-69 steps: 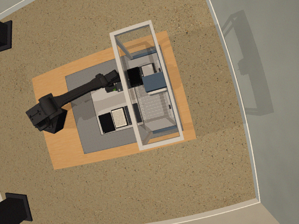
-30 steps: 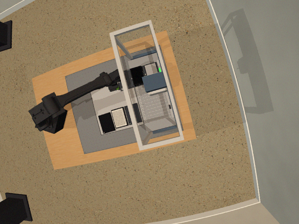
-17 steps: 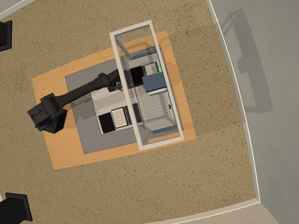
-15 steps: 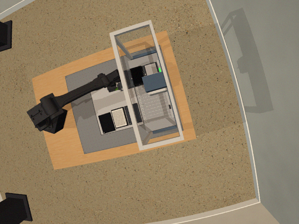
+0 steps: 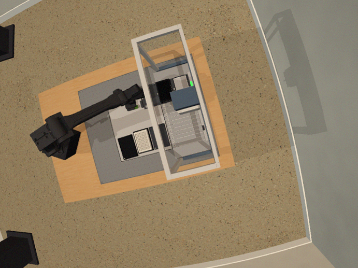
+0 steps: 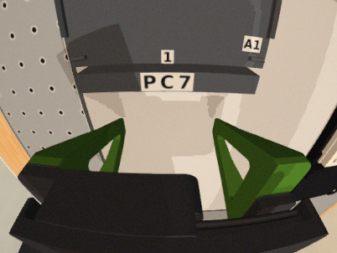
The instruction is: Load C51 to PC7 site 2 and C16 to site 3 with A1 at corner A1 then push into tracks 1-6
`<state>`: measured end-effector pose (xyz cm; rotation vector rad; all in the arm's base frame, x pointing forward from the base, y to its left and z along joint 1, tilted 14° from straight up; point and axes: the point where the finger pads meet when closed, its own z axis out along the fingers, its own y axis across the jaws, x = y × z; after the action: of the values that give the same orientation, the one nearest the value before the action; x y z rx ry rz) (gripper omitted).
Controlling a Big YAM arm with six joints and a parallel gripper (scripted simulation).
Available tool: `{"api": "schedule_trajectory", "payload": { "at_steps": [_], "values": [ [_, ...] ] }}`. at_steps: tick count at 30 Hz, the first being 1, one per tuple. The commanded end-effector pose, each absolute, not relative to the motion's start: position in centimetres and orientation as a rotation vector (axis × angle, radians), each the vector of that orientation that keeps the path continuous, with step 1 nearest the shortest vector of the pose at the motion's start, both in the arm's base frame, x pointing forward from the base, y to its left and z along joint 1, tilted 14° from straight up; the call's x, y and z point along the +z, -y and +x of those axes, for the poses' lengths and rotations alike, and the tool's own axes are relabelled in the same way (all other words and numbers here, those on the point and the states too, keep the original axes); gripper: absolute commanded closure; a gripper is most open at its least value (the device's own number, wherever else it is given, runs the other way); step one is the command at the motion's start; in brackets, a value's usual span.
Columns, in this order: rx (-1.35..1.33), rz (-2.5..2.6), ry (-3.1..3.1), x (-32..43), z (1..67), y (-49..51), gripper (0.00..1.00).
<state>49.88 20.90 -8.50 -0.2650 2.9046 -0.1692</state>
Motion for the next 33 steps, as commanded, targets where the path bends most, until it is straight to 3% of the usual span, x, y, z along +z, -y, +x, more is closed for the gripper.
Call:
{"api": "schedule_trajectory", "payload": {
  "at_steps": [1, 33],
  "values": [
    [-0.140, -0.254, -2.856, -6.5, 50.2, -22.0, 0.20],
    [-0.122, -0.252, -2.836, 5.9, 48.6, -23.7, 0.20]
  ]
}}
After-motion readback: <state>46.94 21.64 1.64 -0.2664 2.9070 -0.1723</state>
